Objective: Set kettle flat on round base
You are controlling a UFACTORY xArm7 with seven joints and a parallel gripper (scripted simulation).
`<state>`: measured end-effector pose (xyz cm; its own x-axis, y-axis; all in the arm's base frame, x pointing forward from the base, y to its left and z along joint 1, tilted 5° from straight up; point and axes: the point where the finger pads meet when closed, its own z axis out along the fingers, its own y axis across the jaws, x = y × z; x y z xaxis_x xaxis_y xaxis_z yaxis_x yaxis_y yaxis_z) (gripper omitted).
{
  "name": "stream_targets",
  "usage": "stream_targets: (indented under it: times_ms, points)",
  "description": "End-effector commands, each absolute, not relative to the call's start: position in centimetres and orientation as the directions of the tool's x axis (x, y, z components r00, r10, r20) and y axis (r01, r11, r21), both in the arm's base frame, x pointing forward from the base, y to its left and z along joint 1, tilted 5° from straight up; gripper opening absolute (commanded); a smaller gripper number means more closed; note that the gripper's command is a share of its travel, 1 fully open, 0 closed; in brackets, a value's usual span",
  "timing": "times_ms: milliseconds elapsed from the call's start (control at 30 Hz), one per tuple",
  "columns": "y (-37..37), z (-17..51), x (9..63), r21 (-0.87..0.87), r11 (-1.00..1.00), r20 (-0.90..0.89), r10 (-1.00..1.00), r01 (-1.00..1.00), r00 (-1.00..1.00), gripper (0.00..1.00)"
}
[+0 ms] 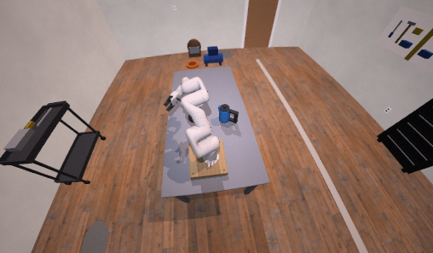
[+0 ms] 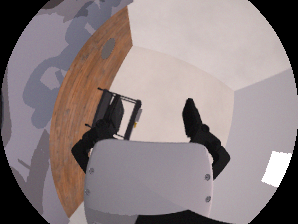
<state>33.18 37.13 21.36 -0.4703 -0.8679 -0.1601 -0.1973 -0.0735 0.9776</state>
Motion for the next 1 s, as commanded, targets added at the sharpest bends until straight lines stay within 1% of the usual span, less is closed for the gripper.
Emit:
stream_targets:
  times_ms: [0, 533, 567, 967]
  points:
    - [37.2, 21.5, 33.2, 0.977, -0.076, -0.164, -0.868, -0.201, -0.469, 1.0]
    - [37.2, 21.5, 33.2, 0.977, -0.076, -0.164, -0.868, -0.201, -0.469, 1.0]
    - [37.2, 21.5, 33.2, 0.977, -0.076, -0.164, -0.868, -0.201, -0.469, 0.81]
    - [35.9, 20.9, 34.0, 0.967, -0.037, -0.156, -0.866, -0.252, -0.474, 0.81]
